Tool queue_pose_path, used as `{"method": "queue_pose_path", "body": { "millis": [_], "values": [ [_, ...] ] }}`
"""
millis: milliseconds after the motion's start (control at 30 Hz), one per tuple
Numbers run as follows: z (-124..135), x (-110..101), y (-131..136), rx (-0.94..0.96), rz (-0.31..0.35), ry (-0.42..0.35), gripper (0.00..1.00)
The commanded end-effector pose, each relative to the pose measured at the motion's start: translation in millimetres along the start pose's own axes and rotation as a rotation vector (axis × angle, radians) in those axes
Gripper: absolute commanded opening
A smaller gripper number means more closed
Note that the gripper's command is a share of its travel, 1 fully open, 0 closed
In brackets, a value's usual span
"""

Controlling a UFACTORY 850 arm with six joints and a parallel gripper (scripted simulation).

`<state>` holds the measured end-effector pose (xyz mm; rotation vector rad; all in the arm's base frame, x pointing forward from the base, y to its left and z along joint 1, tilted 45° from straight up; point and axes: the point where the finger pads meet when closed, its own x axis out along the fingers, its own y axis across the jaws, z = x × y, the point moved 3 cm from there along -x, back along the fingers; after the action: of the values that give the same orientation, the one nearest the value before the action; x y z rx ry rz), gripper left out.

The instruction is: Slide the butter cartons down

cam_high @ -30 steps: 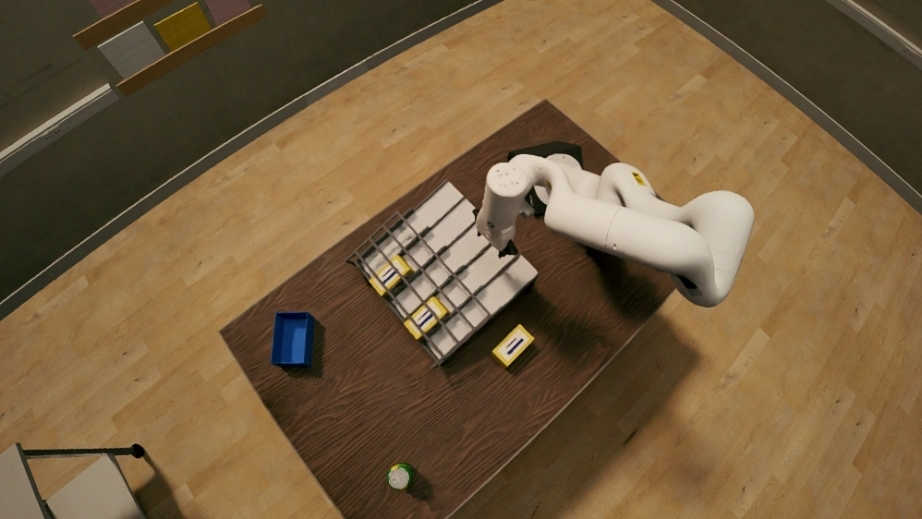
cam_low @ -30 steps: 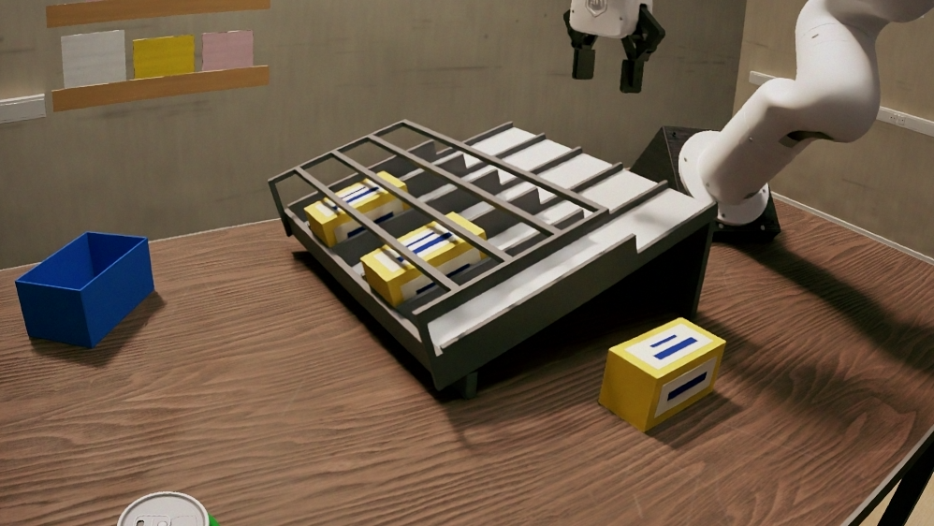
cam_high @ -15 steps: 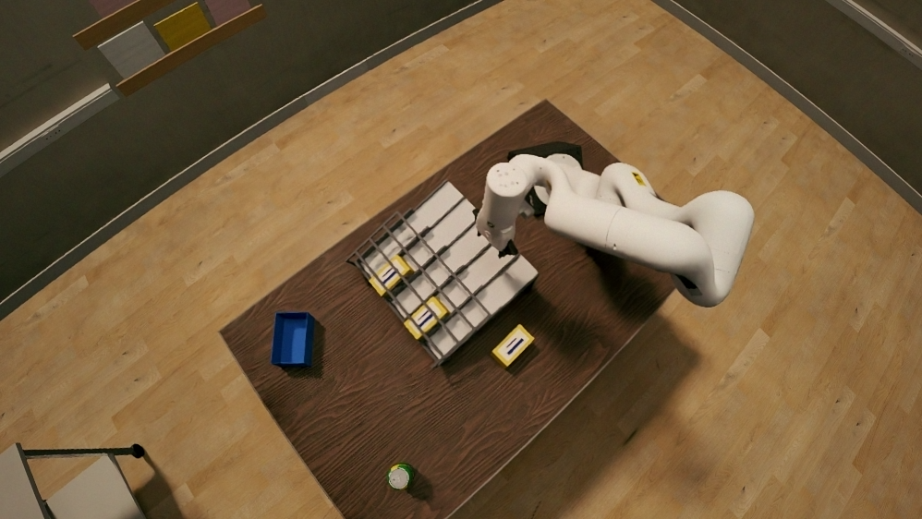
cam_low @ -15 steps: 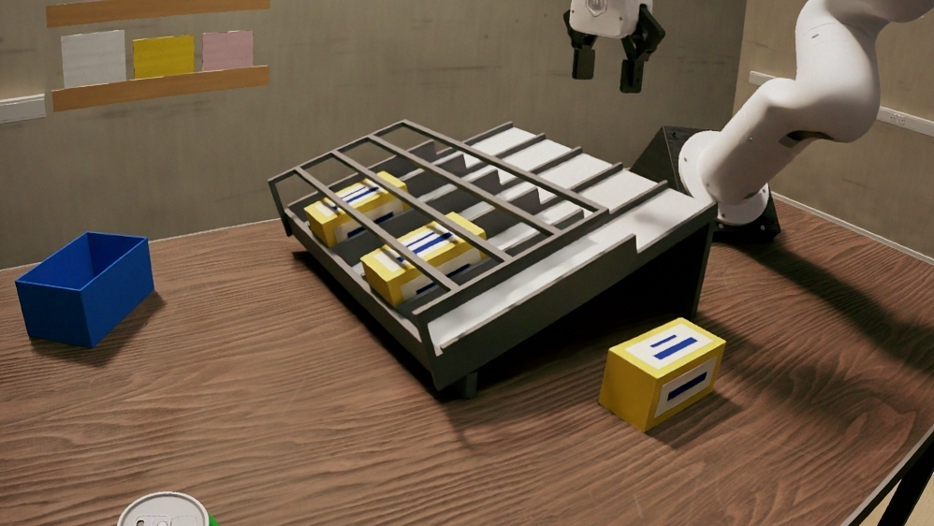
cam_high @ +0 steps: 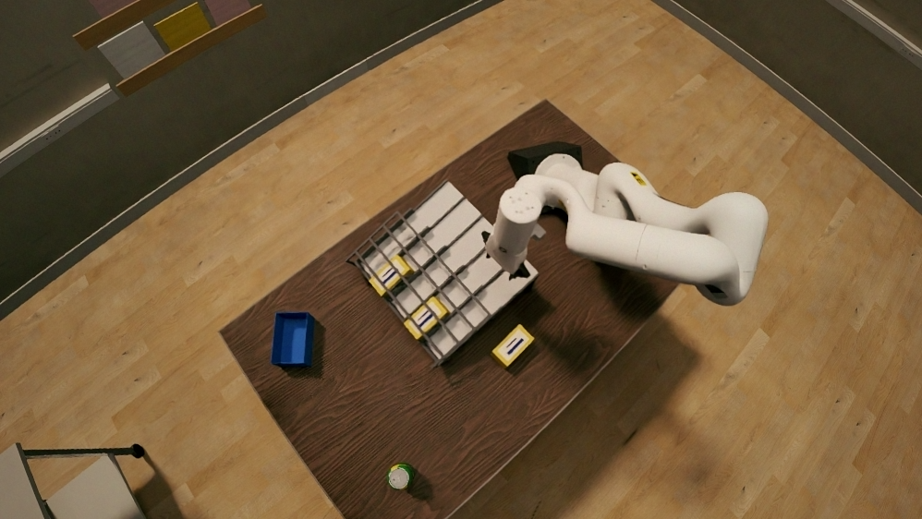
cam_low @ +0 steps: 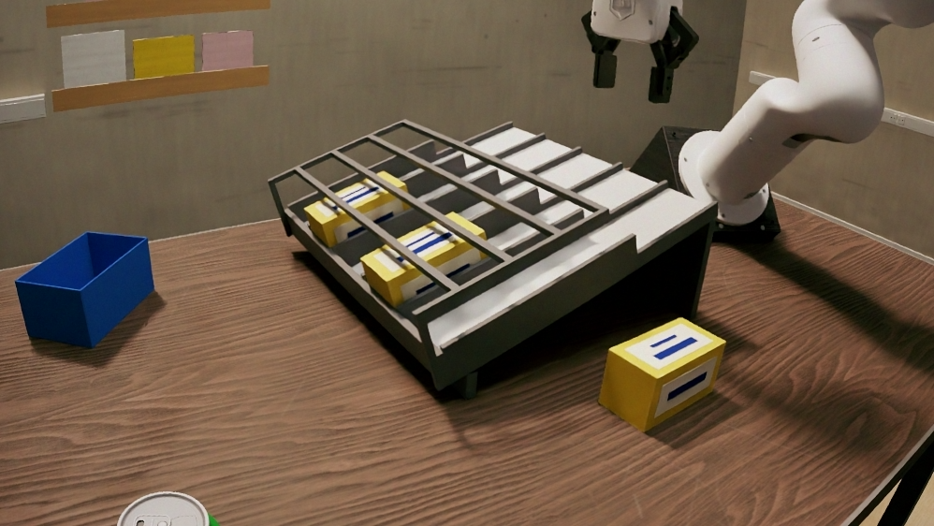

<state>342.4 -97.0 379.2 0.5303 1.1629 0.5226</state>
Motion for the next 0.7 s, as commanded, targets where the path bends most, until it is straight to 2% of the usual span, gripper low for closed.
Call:
{"method": "queue_pose_path", "body": {
  "millis": [0,167,267,300,333,667],
  "values": [
    [30.0,-2.7,63.2,-0.003,-0.009,0.001,0.90],
    [53.6,-4.6,114.4,-0.003,-0.009,0.001,0.90],
    [55.8,-4.7,118.7,-0.003,-0.009,0.001,0.90],
    [71.4,-6.5,154.7,-0.011,0.005,-0.006,0.90],
    [75.2,-6.7,162.0,-0.011,0.005,-0.006,0.90],
    [76.2,-6.7,164.0,-0.011,0.005,-0.006,0.90]
  ]
}}
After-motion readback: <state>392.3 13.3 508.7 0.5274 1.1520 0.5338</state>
